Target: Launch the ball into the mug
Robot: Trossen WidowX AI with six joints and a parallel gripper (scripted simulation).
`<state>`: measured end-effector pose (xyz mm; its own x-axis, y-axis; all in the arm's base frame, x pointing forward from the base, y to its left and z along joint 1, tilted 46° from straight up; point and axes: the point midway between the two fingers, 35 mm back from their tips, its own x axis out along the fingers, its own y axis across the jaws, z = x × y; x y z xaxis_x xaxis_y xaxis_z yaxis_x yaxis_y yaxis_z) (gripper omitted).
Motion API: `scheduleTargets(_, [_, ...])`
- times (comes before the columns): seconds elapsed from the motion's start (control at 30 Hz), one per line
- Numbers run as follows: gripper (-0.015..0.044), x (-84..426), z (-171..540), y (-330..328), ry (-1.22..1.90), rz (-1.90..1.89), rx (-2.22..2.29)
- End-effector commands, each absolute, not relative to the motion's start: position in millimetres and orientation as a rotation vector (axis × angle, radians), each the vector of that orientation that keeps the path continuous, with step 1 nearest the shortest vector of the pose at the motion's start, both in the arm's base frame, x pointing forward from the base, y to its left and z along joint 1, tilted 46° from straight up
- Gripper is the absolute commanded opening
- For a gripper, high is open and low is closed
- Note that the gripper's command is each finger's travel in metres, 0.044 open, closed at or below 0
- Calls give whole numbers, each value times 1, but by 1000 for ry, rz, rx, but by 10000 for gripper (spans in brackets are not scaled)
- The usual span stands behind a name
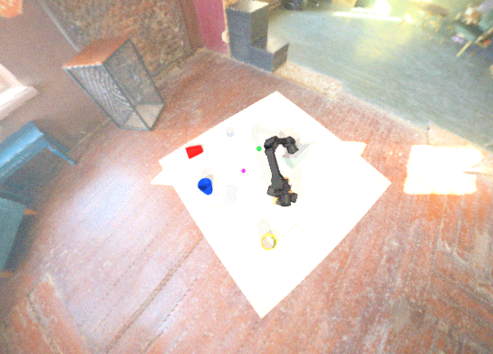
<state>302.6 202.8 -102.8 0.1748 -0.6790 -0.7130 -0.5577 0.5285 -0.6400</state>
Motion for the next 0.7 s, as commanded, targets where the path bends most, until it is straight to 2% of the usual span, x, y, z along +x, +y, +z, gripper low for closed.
scheduleTargets(0.0, [0, 302, -108, 199, 1483, -113, -1132])
scheduleTargets(0.63, [0, 307, -119, 187, 1486, -119, -1122])
scheduleTargets(0.67, [26, 307, -119, 187, 1486, -119, -1122])
